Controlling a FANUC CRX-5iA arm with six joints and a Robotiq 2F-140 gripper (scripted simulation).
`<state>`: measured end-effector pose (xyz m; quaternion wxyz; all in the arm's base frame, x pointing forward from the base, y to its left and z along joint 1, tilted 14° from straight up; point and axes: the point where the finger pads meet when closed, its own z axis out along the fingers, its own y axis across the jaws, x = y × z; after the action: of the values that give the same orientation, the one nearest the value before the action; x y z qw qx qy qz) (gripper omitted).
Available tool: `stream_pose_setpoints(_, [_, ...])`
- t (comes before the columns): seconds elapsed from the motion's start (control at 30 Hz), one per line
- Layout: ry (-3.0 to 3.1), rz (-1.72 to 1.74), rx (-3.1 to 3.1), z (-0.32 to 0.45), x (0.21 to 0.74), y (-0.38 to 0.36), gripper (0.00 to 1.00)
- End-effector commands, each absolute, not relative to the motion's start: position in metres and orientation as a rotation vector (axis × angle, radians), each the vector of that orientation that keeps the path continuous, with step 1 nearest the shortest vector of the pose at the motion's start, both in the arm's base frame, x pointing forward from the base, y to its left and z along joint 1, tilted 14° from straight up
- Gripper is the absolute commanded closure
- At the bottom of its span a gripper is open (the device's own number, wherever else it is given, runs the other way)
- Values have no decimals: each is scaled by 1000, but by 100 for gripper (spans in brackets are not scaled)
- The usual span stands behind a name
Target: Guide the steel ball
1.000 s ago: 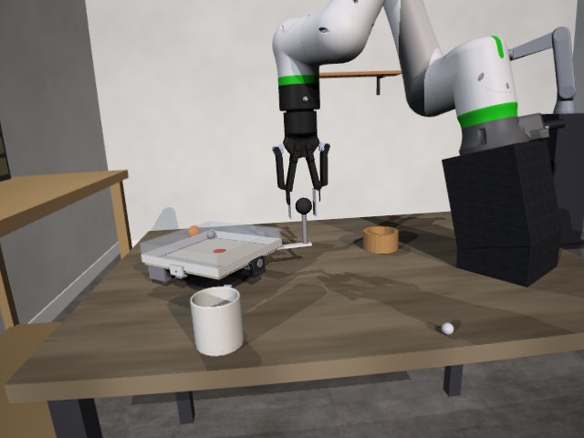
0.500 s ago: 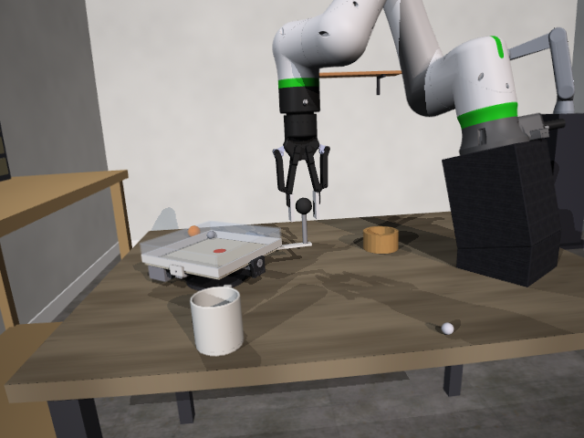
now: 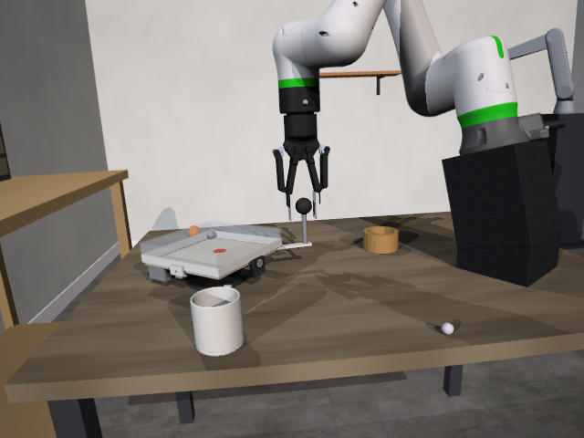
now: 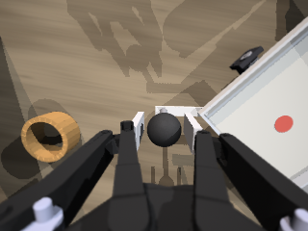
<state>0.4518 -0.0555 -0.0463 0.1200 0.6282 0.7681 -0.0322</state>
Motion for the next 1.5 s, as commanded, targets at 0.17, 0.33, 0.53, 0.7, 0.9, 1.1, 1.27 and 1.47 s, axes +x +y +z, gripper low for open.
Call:
stream_pose_setpoints(0.17, [2244,-94,1835,-46,452,-55,58])
stream_pose_setpoints(0.33, [2244,-94,1835,-46,452,-55,58])
stream_pose_setpoints(0.53, [2244,-94,1835,-46,452,-55,58])
stream_pose_setpoints(0.7, [2244,-94,1835,-46,452,-55,58])
stream_pose_setpoints(0.9, [2244,-94,1835,-46,452,-55,90])
stream_pose_setpoints(1.1, [2244,-94,1835,-46,452,-55,90])
stream_pose_setpoints(1.27, [2244,-94,1835,-46,452,-55,90])
stream_pose_setpoints(1.47, [2244,-94,1835,-46,452,-55,90])
